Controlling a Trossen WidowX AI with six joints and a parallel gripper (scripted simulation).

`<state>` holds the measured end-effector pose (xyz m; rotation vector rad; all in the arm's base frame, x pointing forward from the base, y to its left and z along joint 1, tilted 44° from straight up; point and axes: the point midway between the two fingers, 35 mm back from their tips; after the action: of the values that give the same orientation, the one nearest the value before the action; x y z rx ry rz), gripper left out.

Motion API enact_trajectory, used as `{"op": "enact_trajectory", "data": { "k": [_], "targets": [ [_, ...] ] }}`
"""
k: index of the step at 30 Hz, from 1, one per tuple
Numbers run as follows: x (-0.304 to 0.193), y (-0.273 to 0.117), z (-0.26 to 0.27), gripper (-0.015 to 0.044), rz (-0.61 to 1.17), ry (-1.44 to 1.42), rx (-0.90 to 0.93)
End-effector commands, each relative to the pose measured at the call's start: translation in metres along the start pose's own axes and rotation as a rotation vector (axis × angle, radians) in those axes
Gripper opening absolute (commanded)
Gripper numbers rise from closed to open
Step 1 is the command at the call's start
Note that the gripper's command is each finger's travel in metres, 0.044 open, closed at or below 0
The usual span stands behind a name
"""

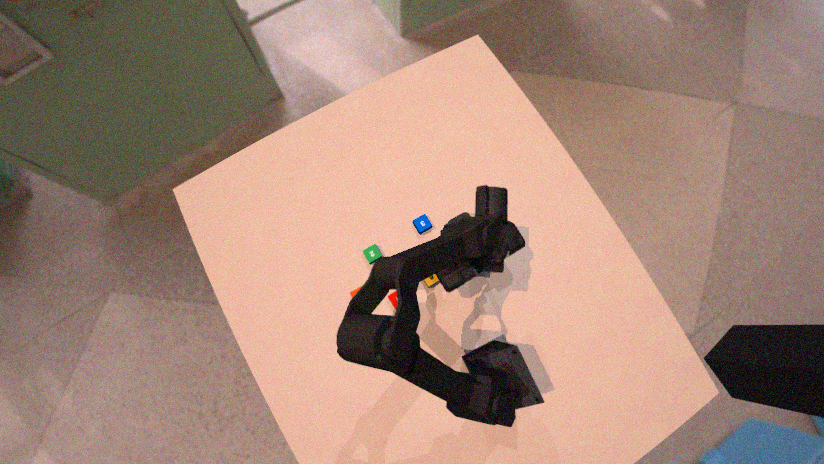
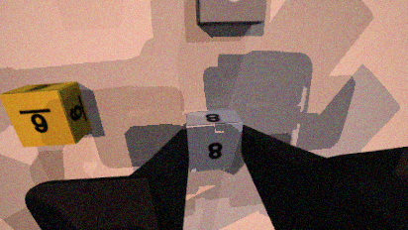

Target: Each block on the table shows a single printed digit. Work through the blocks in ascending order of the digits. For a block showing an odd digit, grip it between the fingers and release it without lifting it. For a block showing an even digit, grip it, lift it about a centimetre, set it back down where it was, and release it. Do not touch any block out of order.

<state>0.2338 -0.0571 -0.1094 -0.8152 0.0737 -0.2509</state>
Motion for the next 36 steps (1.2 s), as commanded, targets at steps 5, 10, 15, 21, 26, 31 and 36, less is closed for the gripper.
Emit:
{"op": "enact_trajectory", "data": {
  "k": [5, 10, 15, 21, 26, 31, 36],
  "targets": [
    [-0.001, 0.004, 0.001, 0.0120, -0.001, 0.006, 0.005],
    [-0.001, 0.004, 0.001, 0.0120, -0.001, 0.006, 0.005],
    [-0.001, 0.004, 0.001, 0.0225, -0.001, 0.006, 0.005],
    [-0.001, 0.004, 0.001, 0.0383, -0.001, 0.006, 0.005],
    [0.000, -0.007, 0.000, 0.0400, -0.001, 0.006, 0.003],
    [-0.001, -0.032, 0.000, 0.0400, -0.001, 0.006, 0.003],
    [0.002, -0.082, -0.002, 0.0295, -0.001, 0.007, -0.003]
  ]
}}
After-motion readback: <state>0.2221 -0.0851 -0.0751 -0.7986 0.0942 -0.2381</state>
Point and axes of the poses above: the point midway between the two fingers, 35 mm back from their tips, its own y axis out along the fingers, its own z axis across the jaws, x = y × z, and after that the axes turned 4 degrees about y, right-handed
